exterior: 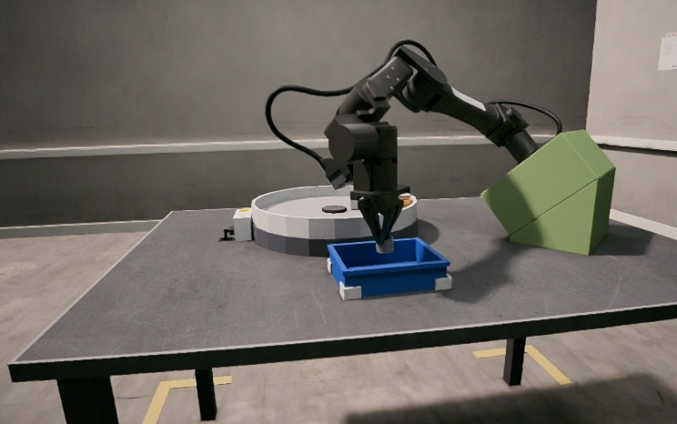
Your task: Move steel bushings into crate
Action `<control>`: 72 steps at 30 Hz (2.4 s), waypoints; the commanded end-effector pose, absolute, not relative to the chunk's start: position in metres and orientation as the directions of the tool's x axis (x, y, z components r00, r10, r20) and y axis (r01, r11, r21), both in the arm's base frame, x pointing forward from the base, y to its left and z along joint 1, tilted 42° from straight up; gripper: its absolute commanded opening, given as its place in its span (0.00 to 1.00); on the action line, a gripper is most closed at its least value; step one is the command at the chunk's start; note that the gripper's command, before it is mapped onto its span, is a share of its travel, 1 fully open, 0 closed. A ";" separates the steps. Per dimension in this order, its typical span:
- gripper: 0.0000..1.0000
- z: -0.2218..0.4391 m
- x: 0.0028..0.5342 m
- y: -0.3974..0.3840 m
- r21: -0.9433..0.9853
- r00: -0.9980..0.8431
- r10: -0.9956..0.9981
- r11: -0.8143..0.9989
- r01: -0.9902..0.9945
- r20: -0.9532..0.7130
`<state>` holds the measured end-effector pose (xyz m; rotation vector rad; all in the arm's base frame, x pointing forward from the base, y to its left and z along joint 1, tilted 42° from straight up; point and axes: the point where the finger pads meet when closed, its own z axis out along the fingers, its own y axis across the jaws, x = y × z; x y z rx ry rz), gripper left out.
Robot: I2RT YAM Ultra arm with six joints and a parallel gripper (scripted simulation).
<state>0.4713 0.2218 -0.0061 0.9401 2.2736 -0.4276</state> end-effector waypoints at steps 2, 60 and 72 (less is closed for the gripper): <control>0.00 0.005 0.468 0.238 -0.042 -0.552 0.497 0.717 0.696 -0.670; 0.00 -0.034 0.481 0.216 -0.055 -0.562 0.495 0.717 0.695 -0.663; 0.00 -0.034 0.481 0.216 -0.055 -0.562 0.495 0.717 0.695 -0.663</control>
